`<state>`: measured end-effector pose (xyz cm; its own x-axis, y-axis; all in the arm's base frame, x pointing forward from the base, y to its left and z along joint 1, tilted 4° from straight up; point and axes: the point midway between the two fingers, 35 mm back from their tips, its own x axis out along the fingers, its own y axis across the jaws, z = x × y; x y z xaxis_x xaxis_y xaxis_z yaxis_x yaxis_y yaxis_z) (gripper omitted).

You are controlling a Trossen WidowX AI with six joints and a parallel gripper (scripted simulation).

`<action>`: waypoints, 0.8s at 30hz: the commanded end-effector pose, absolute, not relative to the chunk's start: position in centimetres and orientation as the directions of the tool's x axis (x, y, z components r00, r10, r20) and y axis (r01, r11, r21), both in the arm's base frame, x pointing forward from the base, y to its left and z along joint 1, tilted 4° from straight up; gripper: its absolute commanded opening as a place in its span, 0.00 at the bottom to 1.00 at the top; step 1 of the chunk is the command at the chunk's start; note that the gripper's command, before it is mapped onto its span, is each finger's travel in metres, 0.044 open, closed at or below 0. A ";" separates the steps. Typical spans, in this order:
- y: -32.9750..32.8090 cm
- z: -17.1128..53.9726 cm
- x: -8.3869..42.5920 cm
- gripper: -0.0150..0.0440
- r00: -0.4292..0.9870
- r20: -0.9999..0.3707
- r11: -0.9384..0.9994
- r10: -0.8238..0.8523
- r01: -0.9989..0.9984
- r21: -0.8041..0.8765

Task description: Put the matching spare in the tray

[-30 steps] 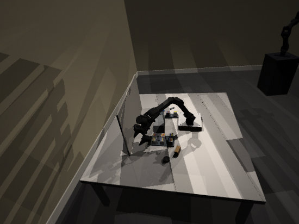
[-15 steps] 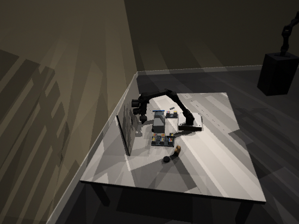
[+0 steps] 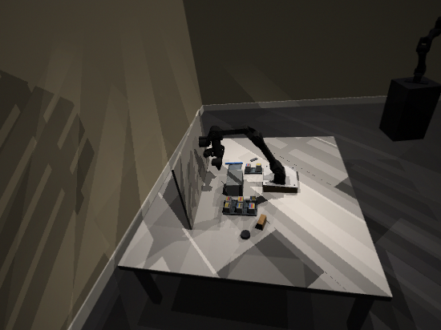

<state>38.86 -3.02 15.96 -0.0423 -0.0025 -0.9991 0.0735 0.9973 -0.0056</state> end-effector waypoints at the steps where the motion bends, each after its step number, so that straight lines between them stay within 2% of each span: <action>1: -3.0 16.1 38.9 1.00 -0.039 -0.999 0.998 0.001 0.069 -0.002; 8: -3.2 16.1 38.8 1.00 -0.039 -0.999 0.996 0.001 0.086 -0.002; 12: -8.2 15.4 36.3 1.00 -0.036 -0.999 0.906 0.006 0.423 -0.010; 18: -15.7 13.6 29.6 1.00 -0.037 -0.999 0.490 -0.001 0.871 -0.033; 21: -18.3 12.3 25.5 1.00 -0.042 -0.999 0.205 -0.007 0.978 -0.043; 24: -20.0 11.0 21.4 1.00 -0.050 -0.999 -0.084 -0.012 0.995 -0.049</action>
